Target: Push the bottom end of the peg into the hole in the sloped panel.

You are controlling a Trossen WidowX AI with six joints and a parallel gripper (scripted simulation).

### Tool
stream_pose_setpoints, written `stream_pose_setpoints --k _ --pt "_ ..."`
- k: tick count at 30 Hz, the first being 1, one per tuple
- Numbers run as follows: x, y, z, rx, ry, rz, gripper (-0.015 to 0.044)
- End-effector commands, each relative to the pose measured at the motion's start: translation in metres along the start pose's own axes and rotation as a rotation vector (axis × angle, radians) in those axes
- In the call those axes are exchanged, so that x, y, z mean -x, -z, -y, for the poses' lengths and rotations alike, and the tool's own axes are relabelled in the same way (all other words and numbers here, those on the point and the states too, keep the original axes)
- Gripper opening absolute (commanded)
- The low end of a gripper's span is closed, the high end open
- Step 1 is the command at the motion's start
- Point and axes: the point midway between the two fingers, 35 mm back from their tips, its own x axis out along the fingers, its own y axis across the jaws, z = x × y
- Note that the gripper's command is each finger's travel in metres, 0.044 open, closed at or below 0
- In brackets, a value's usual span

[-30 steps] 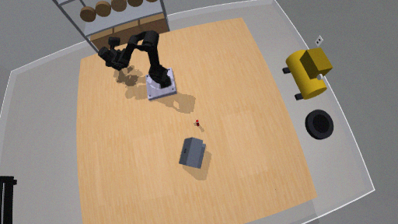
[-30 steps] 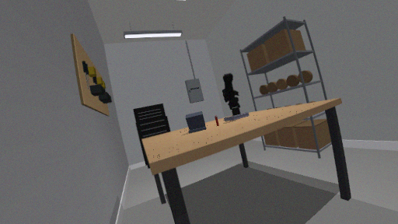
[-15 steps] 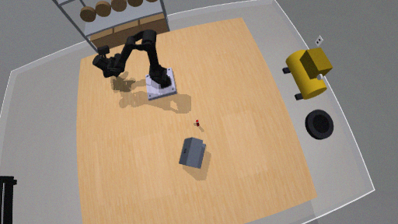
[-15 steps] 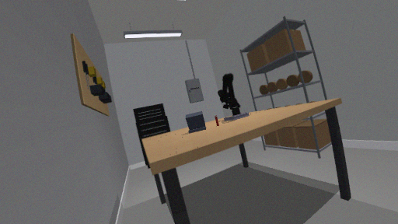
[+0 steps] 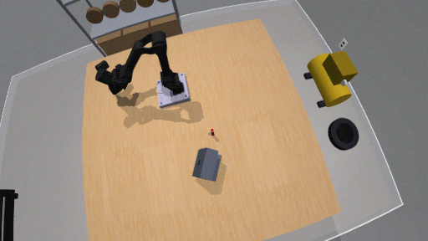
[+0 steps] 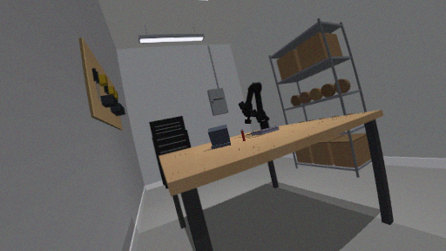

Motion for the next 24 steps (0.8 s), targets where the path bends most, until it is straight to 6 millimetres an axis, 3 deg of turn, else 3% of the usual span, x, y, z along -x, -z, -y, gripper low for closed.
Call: stream_pose_setpoints --k 1,24 --pt "0.007 0.017 0.007 0.063 0.031 -0.051 0.0440" --pt "0.067 0.094 0.064 0.450 0.174 -0.334 0.0440"
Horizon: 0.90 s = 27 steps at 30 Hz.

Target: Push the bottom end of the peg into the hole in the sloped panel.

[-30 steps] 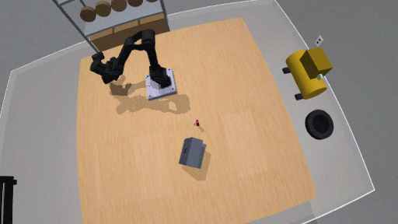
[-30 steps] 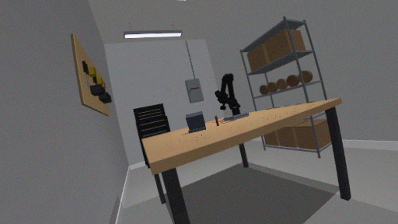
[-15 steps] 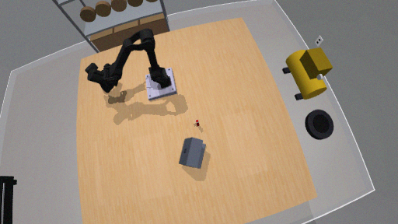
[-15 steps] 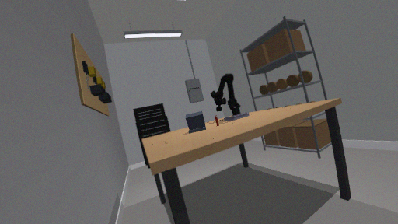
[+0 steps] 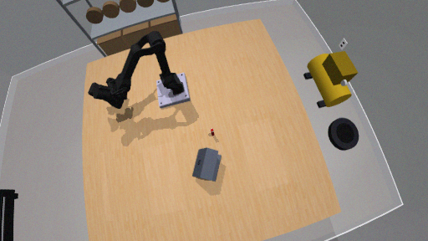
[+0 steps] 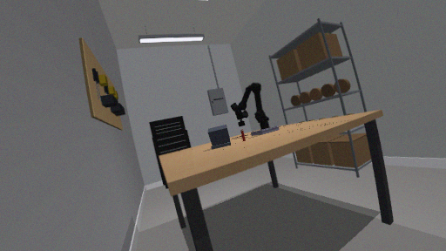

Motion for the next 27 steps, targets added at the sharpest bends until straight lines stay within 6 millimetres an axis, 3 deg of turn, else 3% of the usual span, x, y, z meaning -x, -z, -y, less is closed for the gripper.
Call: stream_pose_setpoints --k 1,14,27 --pt "0.007 0.019 0.004 0.055 0.010 -0.053 0.0440" --pt "0.037 0.076 0.029 0.306 0.072 -0.229 0.0440" --pt "0.080 0.120 0.052 0.518 0.099 -0.392 0.0440"
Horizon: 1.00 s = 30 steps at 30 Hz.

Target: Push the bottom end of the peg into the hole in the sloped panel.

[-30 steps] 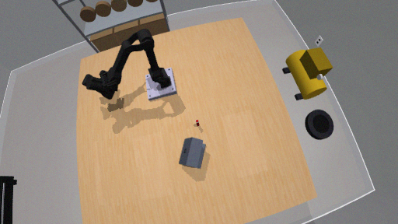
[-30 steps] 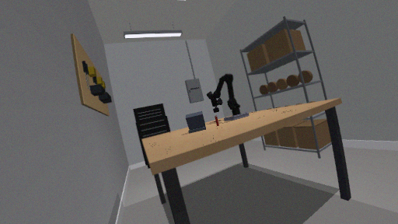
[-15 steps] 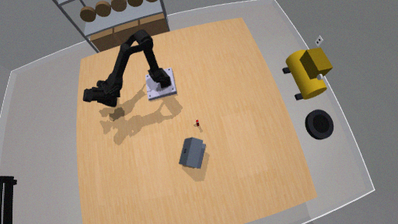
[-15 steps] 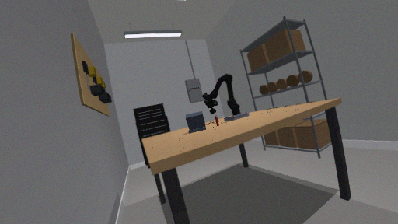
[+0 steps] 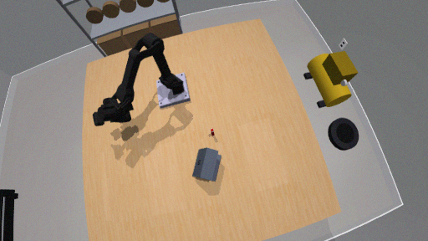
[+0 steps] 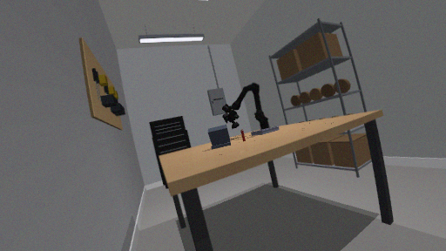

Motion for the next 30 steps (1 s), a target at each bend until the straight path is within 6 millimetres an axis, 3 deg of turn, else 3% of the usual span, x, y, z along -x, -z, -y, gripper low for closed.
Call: stream_pose_setpoints --k 1,14,30 --pt "0.008 0.019 -0.002 0.067 0.002 -0.051 0.0440" --pt "0.034 0.072 0.007 0.311 0.021 -0.200 0.0440" --pt "0.082 0.133 0.027 0.602 -0.004 -0.398 0.0440"
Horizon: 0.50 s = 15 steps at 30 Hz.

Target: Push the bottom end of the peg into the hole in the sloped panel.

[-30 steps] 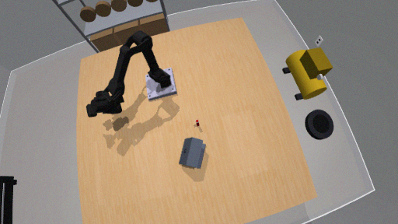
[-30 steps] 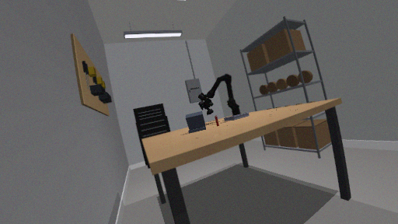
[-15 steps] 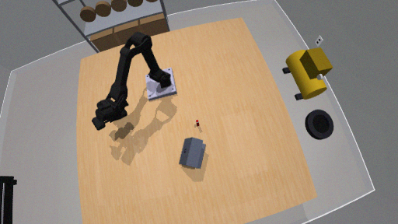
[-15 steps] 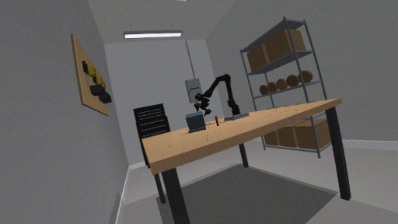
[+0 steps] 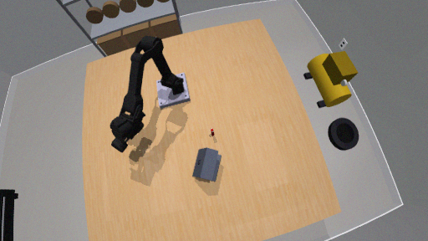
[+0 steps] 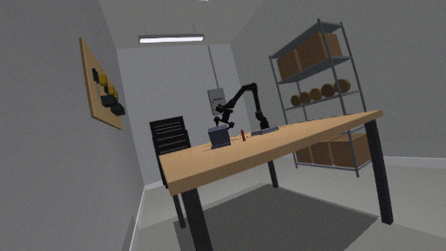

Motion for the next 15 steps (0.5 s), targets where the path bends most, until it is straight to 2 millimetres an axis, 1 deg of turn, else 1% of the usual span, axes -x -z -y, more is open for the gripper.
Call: stream_pose_setpoints --k 1,8,15 --pt "0.008 0.014 -0.007 0.054 -0.029 -0.024 0.0440" --pt "0.018 0.040 -0.012 0.166 -0.052 -0.072 0.0440" --pt "0.032 0.076 -0.014 0.353 -0.049 -0.166 0.0440"
